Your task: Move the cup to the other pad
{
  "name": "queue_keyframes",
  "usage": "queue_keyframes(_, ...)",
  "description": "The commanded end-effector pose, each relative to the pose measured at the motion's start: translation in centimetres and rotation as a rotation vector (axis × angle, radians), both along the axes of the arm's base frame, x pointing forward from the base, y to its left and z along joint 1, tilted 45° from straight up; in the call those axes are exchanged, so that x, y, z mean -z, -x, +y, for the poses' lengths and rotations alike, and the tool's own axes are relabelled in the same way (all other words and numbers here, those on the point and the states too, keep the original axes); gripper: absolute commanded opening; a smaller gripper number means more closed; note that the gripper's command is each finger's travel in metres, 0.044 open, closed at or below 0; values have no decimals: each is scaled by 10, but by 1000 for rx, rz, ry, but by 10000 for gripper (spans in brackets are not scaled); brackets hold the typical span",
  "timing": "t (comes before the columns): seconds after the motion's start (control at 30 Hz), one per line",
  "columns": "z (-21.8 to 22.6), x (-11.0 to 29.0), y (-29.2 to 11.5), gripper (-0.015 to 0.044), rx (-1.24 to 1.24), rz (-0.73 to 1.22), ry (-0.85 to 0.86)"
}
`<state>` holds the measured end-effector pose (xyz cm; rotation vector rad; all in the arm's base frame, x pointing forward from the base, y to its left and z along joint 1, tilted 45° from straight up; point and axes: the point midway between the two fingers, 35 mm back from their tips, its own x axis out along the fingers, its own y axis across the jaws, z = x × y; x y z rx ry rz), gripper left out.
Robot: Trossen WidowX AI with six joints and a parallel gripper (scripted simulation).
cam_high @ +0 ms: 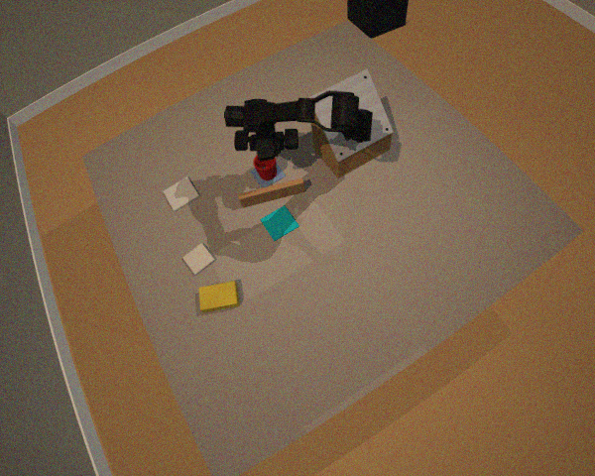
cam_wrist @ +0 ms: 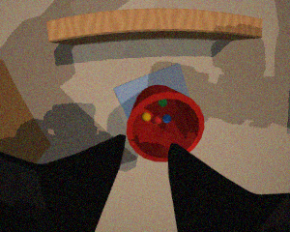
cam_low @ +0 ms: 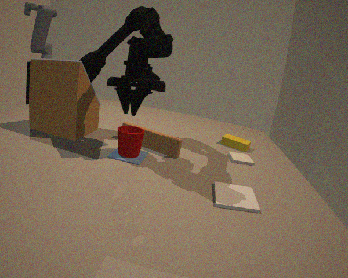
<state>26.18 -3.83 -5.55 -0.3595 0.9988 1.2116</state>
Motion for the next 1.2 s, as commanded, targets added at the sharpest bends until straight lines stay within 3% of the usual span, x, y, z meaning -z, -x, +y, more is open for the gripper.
queue_keyframes(0.0, 4, 10, 11, 148, -39, 25, -108)
queue_keyframes(1.17, 36, 45, 12, 148, -39, 25, -111)
